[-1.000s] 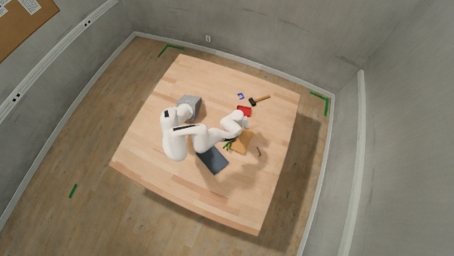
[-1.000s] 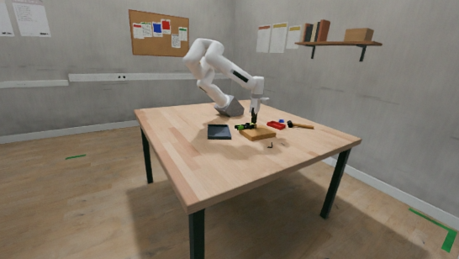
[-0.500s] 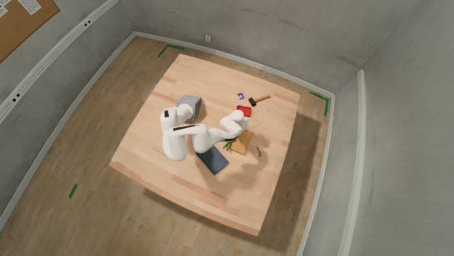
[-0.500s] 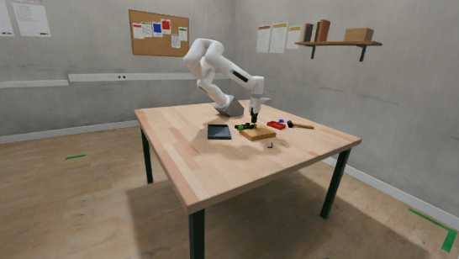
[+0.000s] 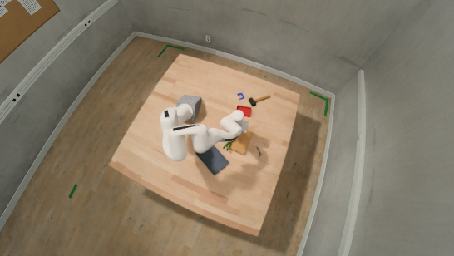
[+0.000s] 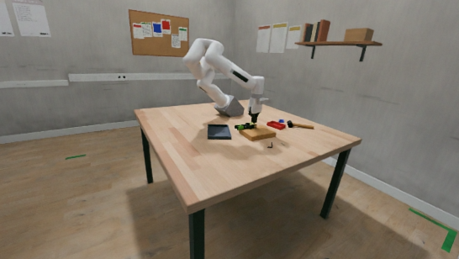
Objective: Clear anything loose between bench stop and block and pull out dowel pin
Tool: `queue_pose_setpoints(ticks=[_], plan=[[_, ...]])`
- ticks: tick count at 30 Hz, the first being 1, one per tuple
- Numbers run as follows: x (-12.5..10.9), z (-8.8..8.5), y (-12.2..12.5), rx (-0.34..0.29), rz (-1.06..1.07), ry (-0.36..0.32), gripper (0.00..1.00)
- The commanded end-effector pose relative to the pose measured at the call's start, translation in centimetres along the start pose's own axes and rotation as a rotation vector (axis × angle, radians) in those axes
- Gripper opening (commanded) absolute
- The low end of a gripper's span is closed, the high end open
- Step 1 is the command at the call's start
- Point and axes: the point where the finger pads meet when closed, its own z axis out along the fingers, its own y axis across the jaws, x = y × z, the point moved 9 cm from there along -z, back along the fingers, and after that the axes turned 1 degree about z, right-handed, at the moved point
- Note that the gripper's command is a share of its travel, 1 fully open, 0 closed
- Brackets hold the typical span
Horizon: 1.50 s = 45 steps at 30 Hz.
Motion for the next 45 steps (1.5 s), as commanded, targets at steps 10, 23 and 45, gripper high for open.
queue_pose_setpoints(ticks=[10, 23, 45], plan=[[0.05, -0.14, -0.04, 0.000, 0.296, 0.007, 0.00], [0.05, -0.16, -0.04, 0.001, 0.526, 0.007, 0.00], [0.05, -0.25, -0.04, 0.002, 0.851, 0.006, 0.00]])
